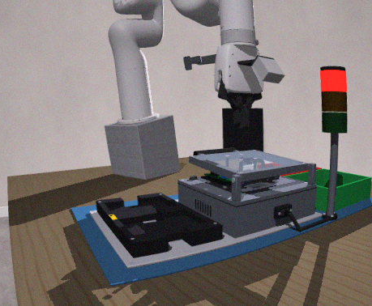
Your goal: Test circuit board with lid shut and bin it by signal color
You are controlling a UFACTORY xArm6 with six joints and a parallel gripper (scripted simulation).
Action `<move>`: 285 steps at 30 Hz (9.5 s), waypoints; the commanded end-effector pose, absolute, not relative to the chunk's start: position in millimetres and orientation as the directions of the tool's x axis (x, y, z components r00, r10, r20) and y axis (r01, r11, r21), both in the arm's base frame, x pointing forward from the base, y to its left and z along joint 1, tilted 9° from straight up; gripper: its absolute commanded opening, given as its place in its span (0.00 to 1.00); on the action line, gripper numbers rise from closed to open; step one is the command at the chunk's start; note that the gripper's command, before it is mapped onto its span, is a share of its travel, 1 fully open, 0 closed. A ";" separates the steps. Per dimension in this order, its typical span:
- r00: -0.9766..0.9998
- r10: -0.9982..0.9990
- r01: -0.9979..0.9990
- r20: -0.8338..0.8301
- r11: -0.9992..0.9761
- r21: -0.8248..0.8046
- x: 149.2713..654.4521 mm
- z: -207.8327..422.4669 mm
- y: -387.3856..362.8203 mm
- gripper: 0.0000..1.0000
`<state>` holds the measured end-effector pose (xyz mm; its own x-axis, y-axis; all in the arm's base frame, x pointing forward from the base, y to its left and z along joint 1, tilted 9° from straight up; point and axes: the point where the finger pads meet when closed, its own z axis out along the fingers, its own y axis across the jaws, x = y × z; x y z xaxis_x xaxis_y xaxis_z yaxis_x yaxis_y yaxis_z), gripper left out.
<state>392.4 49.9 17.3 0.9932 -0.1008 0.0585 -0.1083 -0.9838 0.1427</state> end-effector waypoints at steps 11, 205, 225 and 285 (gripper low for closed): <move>0.998 0.039 0.032 0.042 -0.988 0.149 394.0 18.6 50.3 0.00; 0.112 0.984 0.993 -0.141 -0.104 0.063 387.8 -7.0 -17.9 0.27; 0.112 0.984 0.993 -0.141 -0.104 0.063 388.4 -19.0 -19.7 0.27; 0.112 0.984 0.993 -0.141 -0.104 0.063 389.1 -33.4 -21.9 0.00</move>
<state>387.8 -21.9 -34.4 0.1121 0.9836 -0.1415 0.9927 -0.1045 0.0597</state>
